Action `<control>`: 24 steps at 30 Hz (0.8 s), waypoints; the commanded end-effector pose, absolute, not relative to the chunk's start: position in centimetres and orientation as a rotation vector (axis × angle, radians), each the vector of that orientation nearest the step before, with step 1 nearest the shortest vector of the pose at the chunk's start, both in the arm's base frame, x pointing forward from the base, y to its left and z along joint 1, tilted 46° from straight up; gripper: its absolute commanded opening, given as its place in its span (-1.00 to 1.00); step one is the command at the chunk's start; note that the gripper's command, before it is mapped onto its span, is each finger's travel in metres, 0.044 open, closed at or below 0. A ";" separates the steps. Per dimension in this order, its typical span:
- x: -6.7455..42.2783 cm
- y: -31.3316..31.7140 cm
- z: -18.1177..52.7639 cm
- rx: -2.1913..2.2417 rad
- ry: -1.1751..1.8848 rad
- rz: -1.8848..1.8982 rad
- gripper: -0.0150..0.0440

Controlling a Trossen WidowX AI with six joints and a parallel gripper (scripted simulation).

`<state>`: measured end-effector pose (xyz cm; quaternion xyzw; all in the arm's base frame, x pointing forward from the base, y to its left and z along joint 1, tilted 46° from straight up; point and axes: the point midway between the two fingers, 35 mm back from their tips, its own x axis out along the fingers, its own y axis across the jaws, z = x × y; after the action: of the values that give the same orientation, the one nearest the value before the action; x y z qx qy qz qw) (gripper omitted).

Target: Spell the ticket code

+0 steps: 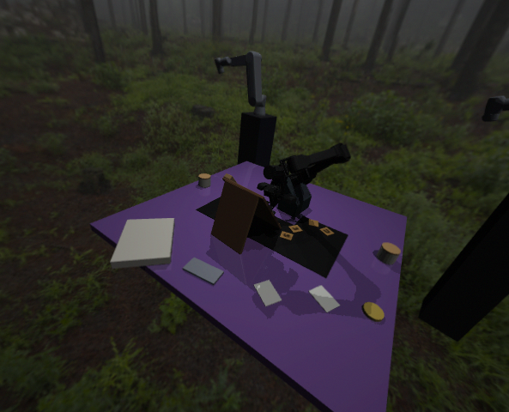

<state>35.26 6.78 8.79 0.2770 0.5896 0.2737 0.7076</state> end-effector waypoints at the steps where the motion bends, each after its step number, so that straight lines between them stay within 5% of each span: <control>1: 35.3 6.7 8.6 0.616 1.308 0.612 -0.49; 24: 34.1 5.8 9.3 0.616 1.309 0.611 -0.49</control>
<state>34.48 6.07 8.98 0.2789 0.5903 0.2758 0.7054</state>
